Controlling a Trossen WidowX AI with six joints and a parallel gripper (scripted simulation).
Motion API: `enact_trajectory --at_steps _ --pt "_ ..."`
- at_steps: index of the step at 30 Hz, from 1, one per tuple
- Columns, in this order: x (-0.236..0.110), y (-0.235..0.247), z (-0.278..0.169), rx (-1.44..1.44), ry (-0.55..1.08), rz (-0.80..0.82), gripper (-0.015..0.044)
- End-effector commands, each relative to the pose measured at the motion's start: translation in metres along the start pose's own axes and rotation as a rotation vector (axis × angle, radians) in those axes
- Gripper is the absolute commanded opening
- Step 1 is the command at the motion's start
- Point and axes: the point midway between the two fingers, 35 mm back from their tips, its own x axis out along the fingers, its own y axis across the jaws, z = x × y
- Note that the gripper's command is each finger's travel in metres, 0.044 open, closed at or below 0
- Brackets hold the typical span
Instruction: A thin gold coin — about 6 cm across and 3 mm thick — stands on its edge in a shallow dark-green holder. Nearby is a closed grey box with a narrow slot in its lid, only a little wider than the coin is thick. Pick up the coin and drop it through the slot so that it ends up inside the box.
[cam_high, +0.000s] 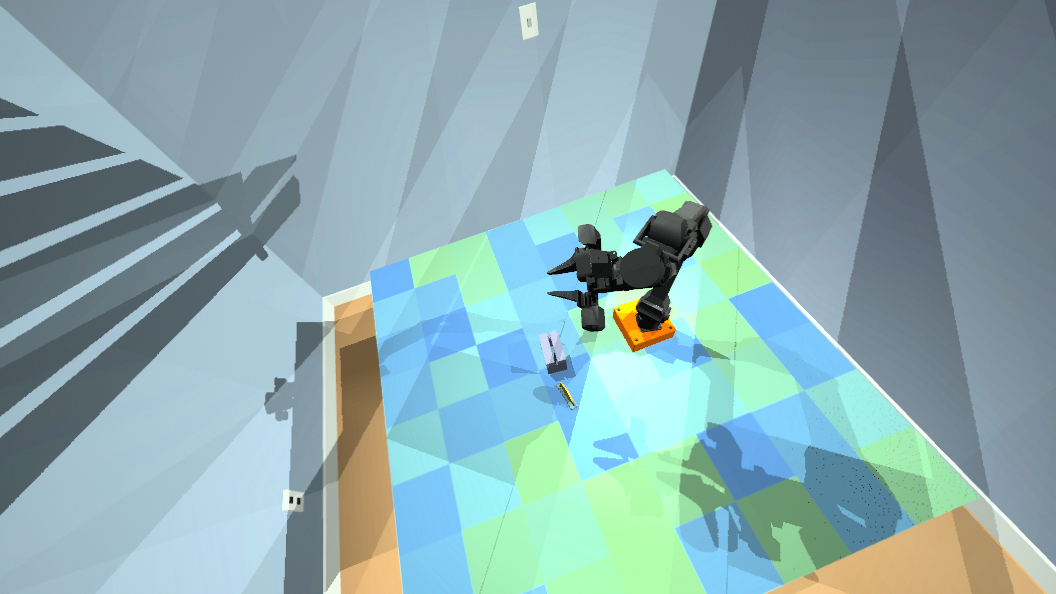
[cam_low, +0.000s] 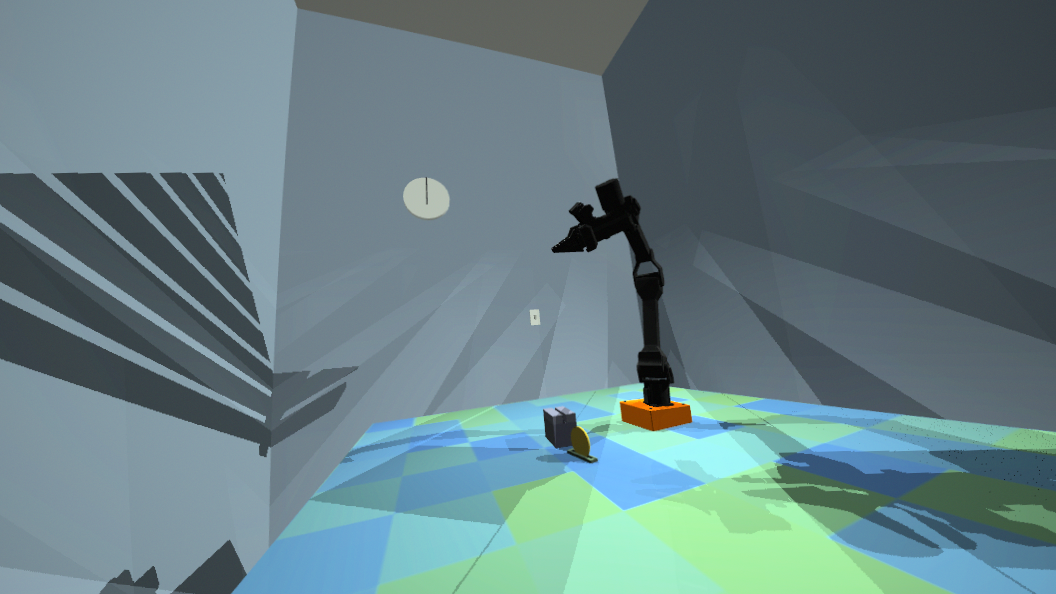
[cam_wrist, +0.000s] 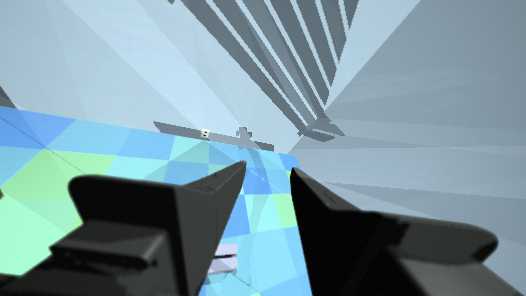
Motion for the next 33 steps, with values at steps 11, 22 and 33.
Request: enact_trajectory --at_steps 11,22,33 --pt "0.098 0.121 -0.14 0.559 0.658 0.09 0.0161" --pt "0.118 0.164 -0.267 1.083 1.281 -0.293 0.0161" --pt "0.113 0.169 -0.272 1.105 1.306 -0.319 0.0161"
